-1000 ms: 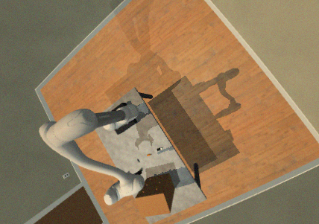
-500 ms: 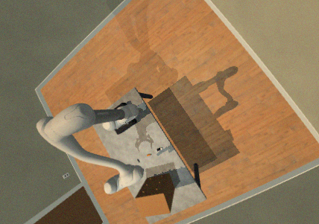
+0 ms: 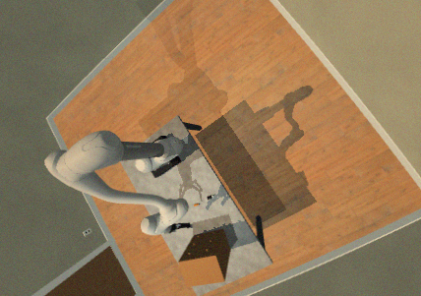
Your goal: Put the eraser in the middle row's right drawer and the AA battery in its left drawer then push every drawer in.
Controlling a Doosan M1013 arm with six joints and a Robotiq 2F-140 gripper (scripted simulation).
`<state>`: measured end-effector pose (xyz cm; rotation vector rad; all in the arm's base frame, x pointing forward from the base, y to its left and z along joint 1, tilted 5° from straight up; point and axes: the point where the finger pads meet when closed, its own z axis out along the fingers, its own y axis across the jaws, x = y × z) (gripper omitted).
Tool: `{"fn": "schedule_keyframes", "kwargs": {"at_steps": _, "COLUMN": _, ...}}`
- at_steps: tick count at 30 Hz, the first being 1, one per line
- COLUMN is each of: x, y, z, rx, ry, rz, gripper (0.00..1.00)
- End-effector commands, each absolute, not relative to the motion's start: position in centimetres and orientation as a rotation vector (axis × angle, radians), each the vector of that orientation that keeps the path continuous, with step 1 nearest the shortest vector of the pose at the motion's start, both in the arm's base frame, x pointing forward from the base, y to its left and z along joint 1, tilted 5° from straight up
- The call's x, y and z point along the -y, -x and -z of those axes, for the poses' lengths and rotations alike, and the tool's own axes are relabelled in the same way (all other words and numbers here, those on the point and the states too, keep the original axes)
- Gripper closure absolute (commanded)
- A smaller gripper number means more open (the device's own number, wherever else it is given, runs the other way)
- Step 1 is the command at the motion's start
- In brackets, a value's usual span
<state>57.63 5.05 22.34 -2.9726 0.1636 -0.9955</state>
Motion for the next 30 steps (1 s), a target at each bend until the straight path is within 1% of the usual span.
{"fn": "schedule_keyframes", "kwargs": {"at_steps": 1, "x": -5.0, "y": -58.3, "z": -21.7, "rx": -0.17, "ry": 2.945, "rz": 1.134, "gripper": 0.0}}
{"fn": "schedule_keyframes", "kwargs": {"at_steps": 9, "x": -5.0, "y": -58.9, "z": -21.1, "rx": -0.169, "ry": 2.901, "rz": 1.248, "gripper": 0.0}}
{"fn": "schedule_keyframes", "kwargs": {"at_steps": 30, "x": -4.8, "y": -59.7, "z": -20.4, "rx": -0.173, "ry": 2.855, "rz": 1.372, "gripper": 0.0}}
